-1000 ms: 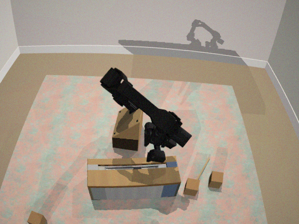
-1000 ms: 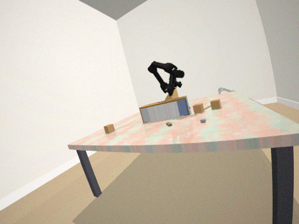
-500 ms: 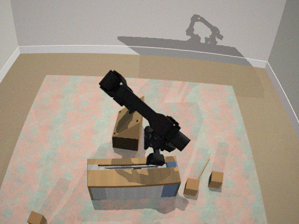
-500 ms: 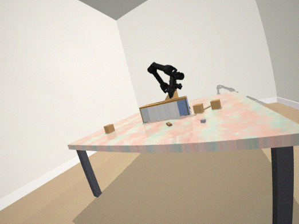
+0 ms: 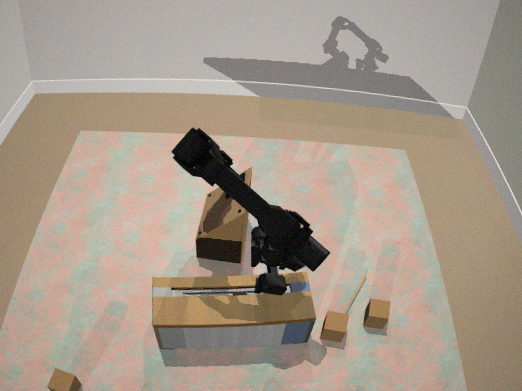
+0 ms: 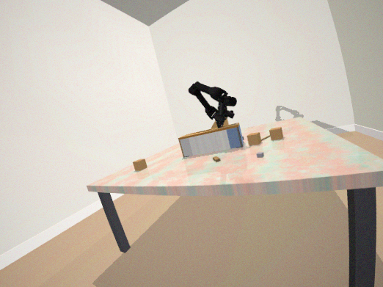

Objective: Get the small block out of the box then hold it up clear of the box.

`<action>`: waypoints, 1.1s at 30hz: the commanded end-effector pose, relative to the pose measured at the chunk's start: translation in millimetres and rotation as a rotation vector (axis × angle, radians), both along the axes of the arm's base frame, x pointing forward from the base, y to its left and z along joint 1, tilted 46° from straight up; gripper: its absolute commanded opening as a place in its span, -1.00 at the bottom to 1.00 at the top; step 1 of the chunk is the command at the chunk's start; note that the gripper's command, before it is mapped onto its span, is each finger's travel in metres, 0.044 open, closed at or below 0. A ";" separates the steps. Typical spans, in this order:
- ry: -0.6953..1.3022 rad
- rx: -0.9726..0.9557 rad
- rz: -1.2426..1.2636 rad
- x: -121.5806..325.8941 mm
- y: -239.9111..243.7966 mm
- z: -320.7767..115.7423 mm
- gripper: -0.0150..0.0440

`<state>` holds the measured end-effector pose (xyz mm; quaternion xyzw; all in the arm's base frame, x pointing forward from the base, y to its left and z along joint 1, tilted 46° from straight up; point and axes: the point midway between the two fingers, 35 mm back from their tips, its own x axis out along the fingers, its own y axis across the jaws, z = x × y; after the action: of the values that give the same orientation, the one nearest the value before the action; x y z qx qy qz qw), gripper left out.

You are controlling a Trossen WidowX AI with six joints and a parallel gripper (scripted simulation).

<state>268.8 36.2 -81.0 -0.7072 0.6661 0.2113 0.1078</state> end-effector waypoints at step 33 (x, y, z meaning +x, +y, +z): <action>0.000 -0.009 0.012 -3.2 -32.0 -8.5 0.86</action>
<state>264.4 7.1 -92.9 -0.7107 0.6636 0.2096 0.1030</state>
